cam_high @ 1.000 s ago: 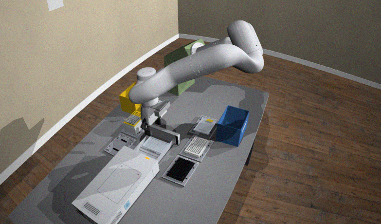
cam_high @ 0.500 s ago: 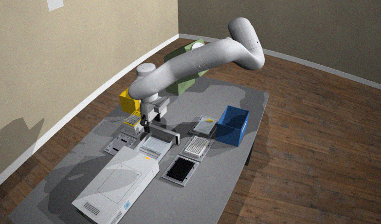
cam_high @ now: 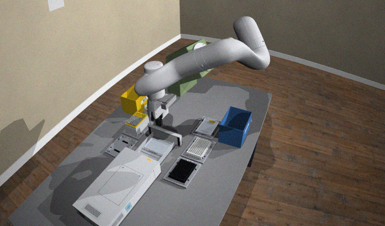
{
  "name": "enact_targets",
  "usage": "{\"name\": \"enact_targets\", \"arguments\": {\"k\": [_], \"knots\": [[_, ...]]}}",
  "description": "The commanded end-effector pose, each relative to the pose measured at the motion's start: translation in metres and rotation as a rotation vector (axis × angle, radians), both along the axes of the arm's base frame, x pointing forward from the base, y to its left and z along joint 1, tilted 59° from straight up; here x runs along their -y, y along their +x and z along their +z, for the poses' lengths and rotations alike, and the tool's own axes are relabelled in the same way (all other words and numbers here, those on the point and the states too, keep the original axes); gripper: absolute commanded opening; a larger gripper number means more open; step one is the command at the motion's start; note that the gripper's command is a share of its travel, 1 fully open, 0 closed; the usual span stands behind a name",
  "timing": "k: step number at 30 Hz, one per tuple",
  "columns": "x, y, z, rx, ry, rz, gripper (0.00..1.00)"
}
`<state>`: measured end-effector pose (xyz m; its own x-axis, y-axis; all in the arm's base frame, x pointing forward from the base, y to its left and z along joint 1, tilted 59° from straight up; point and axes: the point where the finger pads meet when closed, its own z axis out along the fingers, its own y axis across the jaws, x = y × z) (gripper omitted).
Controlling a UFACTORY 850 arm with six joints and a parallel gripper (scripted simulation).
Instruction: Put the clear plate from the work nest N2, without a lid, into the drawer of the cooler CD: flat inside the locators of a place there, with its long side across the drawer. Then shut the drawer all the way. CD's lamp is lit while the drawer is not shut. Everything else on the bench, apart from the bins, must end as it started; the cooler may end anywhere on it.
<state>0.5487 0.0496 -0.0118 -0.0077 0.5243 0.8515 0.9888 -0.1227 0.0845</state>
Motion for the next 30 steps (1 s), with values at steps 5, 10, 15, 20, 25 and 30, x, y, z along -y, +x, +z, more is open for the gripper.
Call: {"name": "enact_targets", "arguments": {"k": [5, 10, 15, 20, 25, 30], "knots": [[-0.009, -0.035, -0.006, 0.001, 0.000, -0.002, 0.00], [-0.015, -0.059, -0.010, 0.001, 0.000, -0.002, 0.00], [-0.019, -0.073, -0.012, 0.001, 0.000, -0.002, 0.00], [-0.025, -0.097, -0.016, 0.001, 0.000, -0.002, 0.00], [-0.027, -0.106, -0.018, 0.001, 0.000, -0.002, 0.00], [-0.027, -0.106, -0.018, 0.001, 0.000, -0.002, 0.00]]}}
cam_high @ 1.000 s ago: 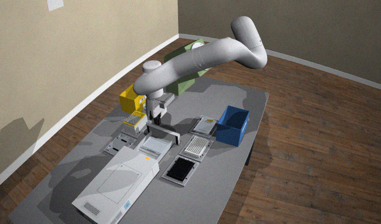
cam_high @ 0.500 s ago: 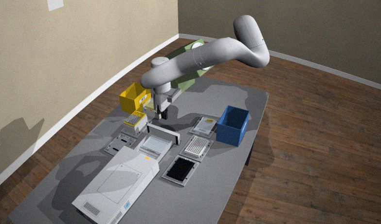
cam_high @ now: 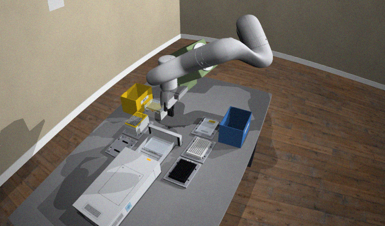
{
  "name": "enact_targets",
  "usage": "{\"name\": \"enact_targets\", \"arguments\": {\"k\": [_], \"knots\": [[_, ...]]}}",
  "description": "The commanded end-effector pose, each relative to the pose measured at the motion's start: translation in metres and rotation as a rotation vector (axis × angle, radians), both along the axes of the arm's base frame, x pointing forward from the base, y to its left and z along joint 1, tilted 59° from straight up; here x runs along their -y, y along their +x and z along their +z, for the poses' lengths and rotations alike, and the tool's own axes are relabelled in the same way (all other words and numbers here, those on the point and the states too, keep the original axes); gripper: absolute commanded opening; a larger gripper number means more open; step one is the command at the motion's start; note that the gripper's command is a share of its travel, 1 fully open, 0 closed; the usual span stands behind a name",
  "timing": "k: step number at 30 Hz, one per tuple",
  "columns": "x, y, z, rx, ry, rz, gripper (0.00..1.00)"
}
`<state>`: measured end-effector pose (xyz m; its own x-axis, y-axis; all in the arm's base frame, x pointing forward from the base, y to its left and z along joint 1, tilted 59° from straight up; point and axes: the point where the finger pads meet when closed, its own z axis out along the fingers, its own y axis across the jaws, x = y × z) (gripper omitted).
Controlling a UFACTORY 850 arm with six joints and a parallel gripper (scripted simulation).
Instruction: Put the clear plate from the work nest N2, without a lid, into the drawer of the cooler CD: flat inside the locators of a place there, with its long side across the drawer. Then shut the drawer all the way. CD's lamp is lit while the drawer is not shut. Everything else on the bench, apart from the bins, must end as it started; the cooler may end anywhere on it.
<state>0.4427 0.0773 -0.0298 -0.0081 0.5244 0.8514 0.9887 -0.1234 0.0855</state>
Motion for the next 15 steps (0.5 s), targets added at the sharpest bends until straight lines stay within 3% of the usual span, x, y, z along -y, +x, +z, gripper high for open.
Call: {"name": "enact_targets", "arguments": {"k": [1, 15], "knots": [[0.000, 0.000, 0.000, 0.000, 0.000, -0.001, 0.00], [-0.015, 0.003, -0.009, 0.000, 0.000, -0.001, 0.00]]}}
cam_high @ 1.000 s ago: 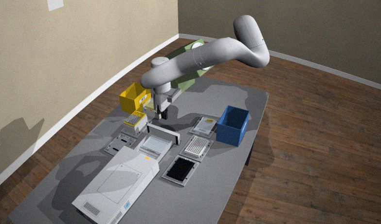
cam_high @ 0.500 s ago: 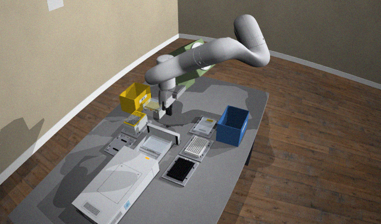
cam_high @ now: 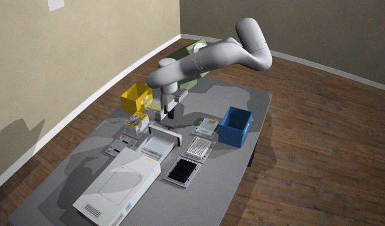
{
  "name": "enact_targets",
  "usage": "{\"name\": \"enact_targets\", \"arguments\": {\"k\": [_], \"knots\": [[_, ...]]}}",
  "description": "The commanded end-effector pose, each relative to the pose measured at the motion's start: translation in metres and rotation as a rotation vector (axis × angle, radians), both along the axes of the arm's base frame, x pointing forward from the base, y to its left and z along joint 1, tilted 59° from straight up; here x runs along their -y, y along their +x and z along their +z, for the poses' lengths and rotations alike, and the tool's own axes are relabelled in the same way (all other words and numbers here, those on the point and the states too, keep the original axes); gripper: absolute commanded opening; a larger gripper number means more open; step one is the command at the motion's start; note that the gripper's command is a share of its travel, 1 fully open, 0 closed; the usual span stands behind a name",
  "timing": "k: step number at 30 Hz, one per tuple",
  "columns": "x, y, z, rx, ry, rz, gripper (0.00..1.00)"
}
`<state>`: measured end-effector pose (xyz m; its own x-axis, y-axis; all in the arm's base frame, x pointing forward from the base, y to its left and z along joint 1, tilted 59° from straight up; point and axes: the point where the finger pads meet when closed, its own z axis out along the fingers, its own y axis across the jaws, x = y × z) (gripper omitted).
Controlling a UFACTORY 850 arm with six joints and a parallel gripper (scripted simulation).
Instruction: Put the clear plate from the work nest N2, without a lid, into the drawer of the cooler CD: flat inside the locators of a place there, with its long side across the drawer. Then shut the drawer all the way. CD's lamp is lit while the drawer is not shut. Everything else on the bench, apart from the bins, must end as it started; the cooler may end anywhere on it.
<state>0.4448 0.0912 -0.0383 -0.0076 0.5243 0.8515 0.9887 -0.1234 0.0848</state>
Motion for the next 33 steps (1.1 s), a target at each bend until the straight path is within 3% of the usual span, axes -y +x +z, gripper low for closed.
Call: {"name": "enact_targets", "arguments": {"k": [1, 33], "knots": [[-0.001, 0.001, -0.001, 0.001, 0.000, -0.001, 0.00], [-0.043, 0.008, -0.027, 0.001, 0.000, -0.001, 0.00]]}}
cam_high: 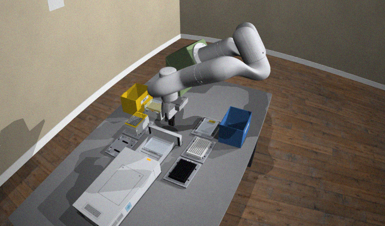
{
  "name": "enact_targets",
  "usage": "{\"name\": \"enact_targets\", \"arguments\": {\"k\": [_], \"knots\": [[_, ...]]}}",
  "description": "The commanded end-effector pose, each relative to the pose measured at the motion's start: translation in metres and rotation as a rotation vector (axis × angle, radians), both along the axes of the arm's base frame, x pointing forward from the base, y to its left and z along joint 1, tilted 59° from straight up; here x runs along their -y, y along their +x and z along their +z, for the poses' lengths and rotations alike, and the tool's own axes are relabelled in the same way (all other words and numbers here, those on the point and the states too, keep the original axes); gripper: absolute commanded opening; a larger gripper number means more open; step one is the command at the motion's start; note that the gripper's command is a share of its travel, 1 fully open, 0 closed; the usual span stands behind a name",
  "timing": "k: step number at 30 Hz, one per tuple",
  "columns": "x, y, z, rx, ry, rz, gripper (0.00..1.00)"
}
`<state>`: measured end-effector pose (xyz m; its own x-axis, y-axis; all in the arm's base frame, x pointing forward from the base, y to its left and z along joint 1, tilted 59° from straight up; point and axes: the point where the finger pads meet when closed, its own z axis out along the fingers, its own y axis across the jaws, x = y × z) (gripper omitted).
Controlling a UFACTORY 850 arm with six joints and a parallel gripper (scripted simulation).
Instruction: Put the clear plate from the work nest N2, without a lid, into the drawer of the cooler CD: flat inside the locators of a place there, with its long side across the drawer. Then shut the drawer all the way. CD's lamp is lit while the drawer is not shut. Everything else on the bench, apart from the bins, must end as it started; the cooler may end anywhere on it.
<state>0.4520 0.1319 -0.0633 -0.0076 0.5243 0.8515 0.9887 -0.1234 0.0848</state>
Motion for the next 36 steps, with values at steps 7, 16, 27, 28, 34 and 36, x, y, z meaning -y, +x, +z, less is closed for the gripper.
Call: {"name": "enact_targets", "arguments": {"k": [7, 16, 27, 28, 34, 36], "knots": [[-0.010, 0.002, -0.006, 0.001, 0.000, -0.001, 0.00], [-0.021, 0.004, -0.013, 0.001, 0.000, -0.001, 0.00], [-0.020, 0.009, -0.012, 0.001, 0.000, -0.001, 0.00], [-0.020, 0.011, -0.012, 0.001, 0.000, -0.001, 0.00], [-0.019, 0.021, -0.011, 0.001, 0.000, -0.001, 0.00], [-0.019, 0.021, -0.011, 0.001, 0.000, -0.001, 0.00]]}}
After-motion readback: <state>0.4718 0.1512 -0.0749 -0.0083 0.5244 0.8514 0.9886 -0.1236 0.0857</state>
